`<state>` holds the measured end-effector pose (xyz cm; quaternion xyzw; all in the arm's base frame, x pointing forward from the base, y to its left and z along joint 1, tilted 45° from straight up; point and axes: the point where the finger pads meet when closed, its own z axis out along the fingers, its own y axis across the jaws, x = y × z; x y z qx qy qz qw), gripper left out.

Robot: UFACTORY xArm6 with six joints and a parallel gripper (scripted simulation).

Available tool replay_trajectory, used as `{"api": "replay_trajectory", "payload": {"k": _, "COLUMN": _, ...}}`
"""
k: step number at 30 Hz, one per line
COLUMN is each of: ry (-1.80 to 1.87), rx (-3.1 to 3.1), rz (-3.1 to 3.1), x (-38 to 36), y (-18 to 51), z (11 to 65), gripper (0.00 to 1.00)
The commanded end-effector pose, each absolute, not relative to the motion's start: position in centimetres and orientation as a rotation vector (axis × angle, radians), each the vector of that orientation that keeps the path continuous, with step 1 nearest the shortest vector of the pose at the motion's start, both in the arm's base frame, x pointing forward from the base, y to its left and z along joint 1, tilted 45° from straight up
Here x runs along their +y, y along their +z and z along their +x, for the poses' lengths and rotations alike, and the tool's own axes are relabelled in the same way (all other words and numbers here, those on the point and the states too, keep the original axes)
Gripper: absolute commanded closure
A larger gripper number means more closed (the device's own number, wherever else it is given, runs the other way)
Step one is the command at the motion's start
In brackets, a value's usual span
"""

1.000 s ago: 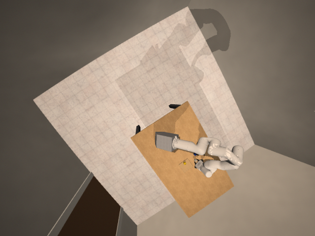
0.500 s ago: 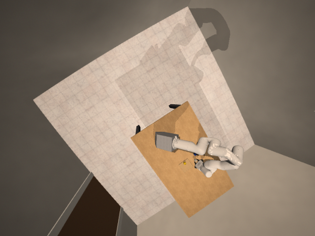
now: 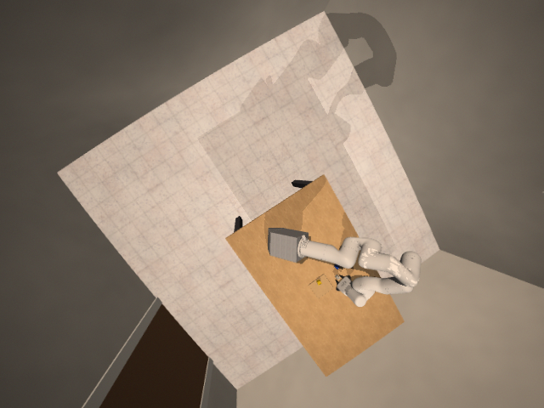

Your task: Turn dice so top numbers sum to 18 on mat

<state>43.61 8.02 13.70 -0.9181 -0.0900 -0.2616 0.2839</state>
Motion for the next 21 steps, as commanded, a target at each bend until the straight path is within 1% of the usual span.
{"api": "replay_trajectory", "payload": {"k": 1, "ry": -0.703, "rx": -0.241, "rz": -2.457, "x": 8.1, "y": 13.7, "z": 43.7, "gripper": 0.58}}
{"api": "replay_trajectory", "payload": {"k": 21, "ry": -0.703, "rx": -0.241, "rz": -2.457, "x": 9.5, "y": 11.9, "z": 44.8, "gripper": 0.58}}
